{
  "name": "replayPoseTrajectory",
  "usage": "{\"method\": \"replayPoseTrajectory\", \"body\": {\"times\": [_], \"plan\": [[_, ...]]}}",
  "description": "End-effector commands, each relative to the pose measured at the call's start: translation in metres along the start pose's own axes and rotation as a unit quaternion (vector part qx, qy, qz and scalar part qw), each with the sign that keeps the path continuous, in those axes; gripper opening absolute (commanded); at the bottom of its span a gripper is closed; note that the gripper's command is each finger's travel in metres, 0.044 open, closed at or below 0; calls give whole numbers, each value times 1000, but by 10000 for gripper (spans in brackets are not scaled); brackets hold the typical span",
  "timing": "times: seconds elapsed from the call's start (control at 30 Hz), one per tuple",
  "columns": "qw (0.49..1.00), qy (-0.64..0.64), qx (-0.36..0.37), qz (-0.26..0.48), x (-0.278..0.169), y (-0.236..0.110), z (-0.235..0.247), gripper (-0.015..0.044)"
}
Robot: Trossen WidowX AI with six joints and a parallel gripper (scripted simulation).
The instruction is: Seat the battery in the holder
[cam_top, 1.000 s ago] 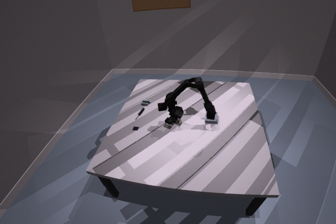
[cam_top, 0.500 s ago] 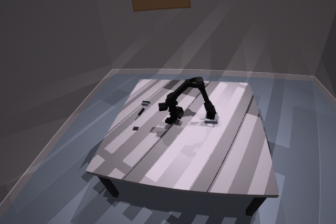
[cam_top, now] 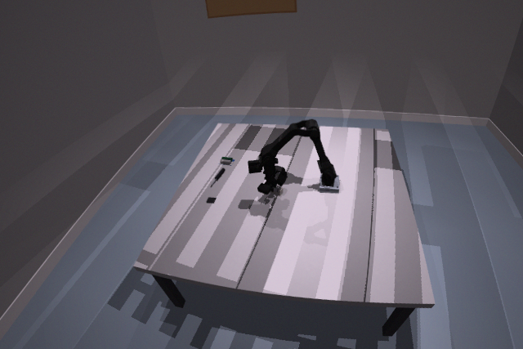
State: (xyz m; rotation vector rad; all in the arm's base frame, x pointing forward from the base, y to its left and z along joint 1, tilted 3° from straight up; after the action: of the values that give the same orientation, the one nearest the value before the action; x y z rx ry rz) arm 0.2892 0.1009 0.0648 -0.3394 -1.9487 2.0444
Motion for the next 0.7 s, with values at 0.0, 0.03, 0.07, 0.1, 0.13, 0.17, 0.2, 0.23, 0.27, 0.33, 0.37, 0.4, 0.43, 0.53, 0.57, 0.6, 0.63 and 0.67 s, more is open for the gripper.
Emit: {"method": "replayPoseTrajectory", "body": {"times": [0.0, 0.03, 0.07, 0.1, 0.13, 0.17, 0.2, 0.23, 0.27, 0.33, 0.37, 0.4, 0.43, 0.53, 0.57, 0.6, 0.63, 0.67], "plan": [[1000, 2, 0, -1, 6, 0, 2, 73], [1000, 2, 0, -1, 7, 0, 2, 73], [1000, 2, 0, -1, 7, 1, 2, 73], [1000, 2, 0, 0, 7, 1, 2, 73], [1000, 2, 0, 0, 7, 1, 2, 73], [1000, 2, 0, 0, 7, 1, 2, 73], [1000, 2, 0, 0, 7, 1, 2, 73], [1000, 2, 0, 0, 7, 1, 2, 73], [1000, 2, 0, 0, 7, 1, 2, 73], [1000, 2, 0, -1, 7, 1, 2, 73], [1000, 2, 0, -1, 7, 1, 2, 73], [1000, 2, 0, -1, 7, 1, 2, 73], [1000, 2, 0, -1, 7, 1, 2, 73], [1000, 2, 0, -1, 7, 1, 2, 73], [1000, 2, 0, -1, 7, 1, 2, 99], [1000, 2, 0, -1, 7, 1, 2, 125], [1000, 2, 0, -1, 7, 1, 2, 152], [1000, 2, 0, -1, 7, 1, 2, 175]]}}
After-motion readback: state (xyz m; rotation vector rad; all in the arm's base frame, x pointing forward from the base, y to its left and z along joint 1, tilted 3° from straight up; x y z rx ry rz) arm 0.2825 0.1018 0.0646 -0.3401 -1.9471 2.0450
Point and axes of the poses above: the point midway between the two fingers, 35 mm back from their tips, its own y axis out along the fingers, its own z axis across the jaws, x = y × z, the point moved 6 cm from there along -y, back along the fingers, and after that the axes turned 6 degrees about y, right-handed, at the moved point
